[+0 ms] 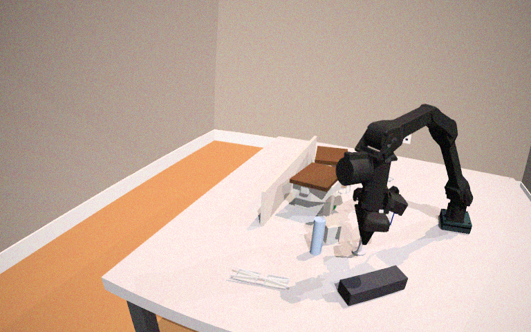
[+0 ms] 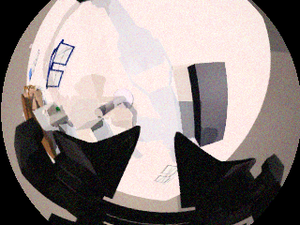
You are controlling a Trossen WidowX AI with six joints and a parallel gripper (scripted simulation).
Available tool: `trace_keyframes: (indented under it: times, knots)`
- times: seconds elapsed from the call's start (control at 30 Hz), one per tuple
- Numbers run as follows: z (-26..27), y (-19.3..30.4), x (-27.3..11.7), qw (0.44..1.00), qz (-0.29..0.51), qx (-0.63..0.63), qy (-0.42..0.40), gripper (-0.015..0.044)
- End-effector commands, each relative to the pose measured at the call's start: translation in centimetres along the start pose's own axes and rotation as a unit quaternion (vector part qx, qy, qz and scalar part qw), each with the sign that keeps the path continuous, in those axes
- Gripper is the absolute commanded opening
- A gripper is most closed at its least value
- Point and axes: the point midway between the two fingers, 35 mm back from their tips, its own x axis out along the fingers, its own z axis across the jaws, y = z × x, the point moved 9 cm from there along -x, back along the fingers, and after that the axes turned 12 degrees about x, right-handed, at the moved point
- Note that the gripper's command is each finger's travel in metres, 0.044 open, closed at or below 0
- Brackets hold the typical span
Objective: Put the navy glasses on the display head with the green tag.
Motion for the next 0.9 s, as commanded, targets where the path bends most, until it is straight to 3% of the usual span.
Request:
trace_keyframes:
  times: [0.0,0.37,0.73,0.87]
  knots:
    - [2.2,1.4,-0.8,0.997,0.011,0.074,0.022,0.02]
    - [13.0,1.7,-2.2,0.984,0.017,0.178,0.005,0.02]
    - [26.1,-5.5,-1.2,0.952,-0.002,0.305,-0.033,0.02]
    - [27.0,-6.1,-1.0,0.949,-0.004,0.312,-0.035,0.02]
